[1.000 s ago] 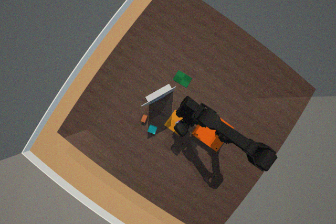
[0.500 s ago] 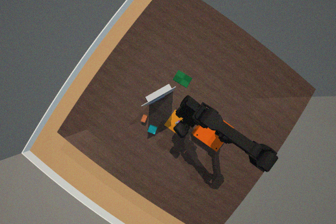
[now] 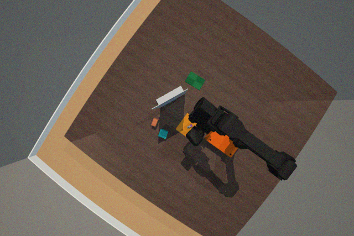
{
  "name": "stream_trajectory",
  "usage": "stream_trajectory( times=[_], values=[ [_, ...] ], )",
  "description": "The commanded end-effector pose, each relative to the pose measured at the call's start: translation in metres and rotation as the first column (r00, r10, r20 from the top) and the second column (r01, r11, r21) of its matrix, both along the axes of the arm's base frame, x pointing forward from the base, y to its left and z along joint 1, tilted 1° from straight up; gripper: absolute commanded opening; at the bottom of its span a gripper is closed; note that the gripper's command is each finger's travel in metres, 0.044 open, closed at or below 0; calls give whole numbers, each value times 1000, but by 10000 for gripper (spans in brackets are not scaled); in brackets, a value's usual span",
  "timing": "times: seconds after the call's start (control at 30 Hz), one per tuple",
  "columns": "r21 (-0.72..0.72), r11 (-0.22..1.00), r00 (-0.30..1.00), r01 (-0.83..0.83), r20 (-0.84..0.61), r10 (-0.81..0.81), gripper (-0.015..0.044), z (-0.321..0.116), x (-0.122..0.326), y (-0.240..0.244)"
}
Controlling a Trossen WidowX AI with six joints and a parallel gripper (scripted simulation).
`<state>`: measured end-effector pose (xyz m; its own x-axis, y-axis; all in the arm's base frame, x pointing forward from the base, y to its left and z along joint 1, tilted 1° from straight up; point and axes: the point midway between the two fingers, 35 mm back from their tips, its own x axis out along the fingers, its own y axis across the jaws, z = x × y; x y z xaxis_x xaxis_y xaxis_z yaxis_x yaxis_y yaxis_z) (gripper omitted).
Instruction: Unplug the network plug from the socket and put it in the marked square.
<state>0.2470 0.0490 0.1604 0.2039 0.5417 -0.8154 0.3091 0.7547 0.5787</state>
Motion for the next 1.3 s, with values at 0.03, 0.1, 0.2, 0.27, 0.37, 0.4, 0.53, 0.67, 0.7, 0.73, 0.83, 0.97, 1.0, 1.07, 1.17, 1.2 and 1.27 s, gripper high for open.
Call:
stream_trajectory(
  times=[0.03, 0.1, 0.2, 0.27, 0.37, 0.4, 0.53, 0.67, 0.7, 0.73, 0.83, 0.97, 1.0, 1.07, 1.17, 1.2, 1.27],
  values=[
    [2, 1000, 1000, -4, 9, 4, 156, 20, -2, 0],
    [3, 1000, 1000, -4, 9, 4, 156, 27, -3, 1],
    [3, 1000, 1000, -4, 10, 4, 156, 32, -4, 1],
    [3, 1000, 1000, -4, 10, 4, 182, 32, -4, 1],
    [3, 1000, 1000, -4, 10, 4, 261, 32, -4, 1],
    [3, 1000, 1000, -4, 10, 4, 287, 32, -4, 1],
    [3, 1000, 1000, -4, 10, 4, 392, 32, -4, 1],
    [3, 1000, 1000, -4, 10, 4, 440, 32, -4, 1],
    [3, 1000, 1000, -4, 10, 4, 440, 32, -4, 1],
    [3, 1000, 1000, -4, 10, 4, 440, 32, -4, 1],
    [3, 1000, 1000, -4, 10, 4, 440, 32, -4, 1],
    [3, 1000, 1000, -4, 10, 4, 440, 32, -4, 1],
    [3, 1000, 1000, -4, 10, 4, 440, 32, -4, 1],
    [3, 1000, 1000, -4, 10, 4, 440, 32, -4, 1],
    [3, 1000, 1000, -4, 10, 4, 440, 32, -4, 1],
    [3, 1000, 1000, -4, 10, 4, 440, 32, -4, 1],
    [3, 1000, 1000, -4, 10, 4, 440, 32, -4, 1]
  ],
)
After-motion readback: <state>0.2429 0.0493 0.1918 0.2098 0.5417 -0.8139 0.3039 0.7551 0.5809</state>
